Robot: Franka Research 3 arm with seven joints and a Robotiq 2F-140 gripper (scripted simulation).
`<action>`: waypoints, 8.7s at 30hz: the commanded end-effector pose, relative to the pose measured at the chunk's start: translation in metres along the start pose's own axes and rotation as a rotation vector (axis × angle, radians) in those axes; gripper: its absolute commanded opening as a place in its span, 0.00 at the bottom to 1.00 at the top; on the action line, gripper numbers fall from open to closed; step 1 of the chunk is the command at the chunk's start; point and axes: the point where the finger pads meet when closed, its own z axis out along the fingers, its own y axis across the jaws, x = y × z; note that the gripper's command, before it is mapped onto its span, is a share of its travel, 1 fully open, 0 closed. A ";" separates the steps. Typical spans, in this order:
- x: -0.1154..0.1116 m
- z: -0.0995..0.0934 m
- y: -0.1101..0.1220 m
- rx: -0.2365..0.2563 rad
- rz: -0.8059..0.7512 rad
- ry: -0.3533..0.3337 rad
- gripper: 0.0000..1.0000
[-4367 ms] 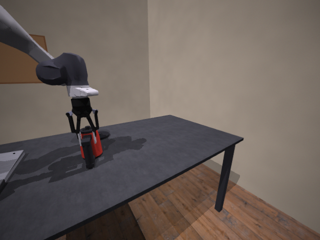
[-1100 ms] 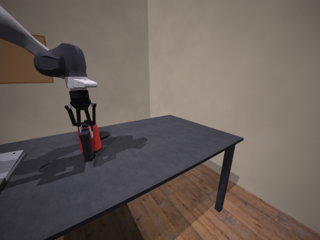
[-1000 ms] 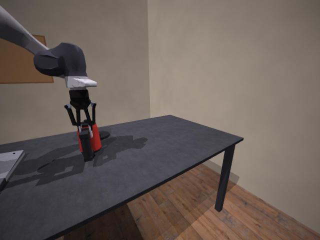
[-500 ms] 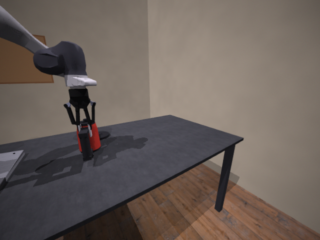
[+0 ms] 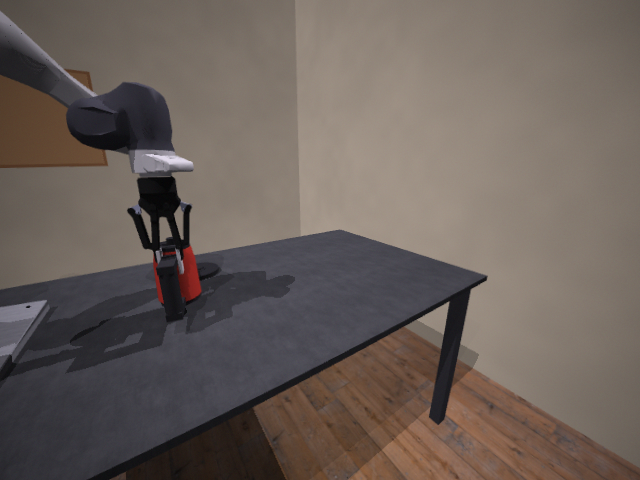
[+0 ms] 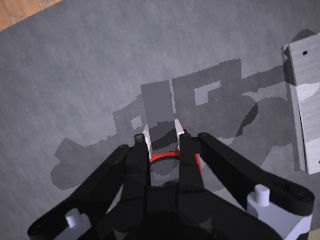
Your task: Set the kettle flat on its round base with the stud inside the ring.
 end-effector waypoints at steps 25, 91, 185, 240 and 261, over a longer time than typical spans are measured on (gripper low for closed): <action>-0.001 -0.008 -0.007 0.009 -0.005 -0.001 0.00; -0.014 -0.009 -0.009 0.009 -0.005 -0.001 0.00; -0.263 -0.009 -0.032 0.009 -0.005 -0.001 0.00; -0.278 -0.009 -0.033 0.009 -0.005 -0.001 0.00; -0.278 -0.009 -0.033 0.009 -0.005 -0.001 0.00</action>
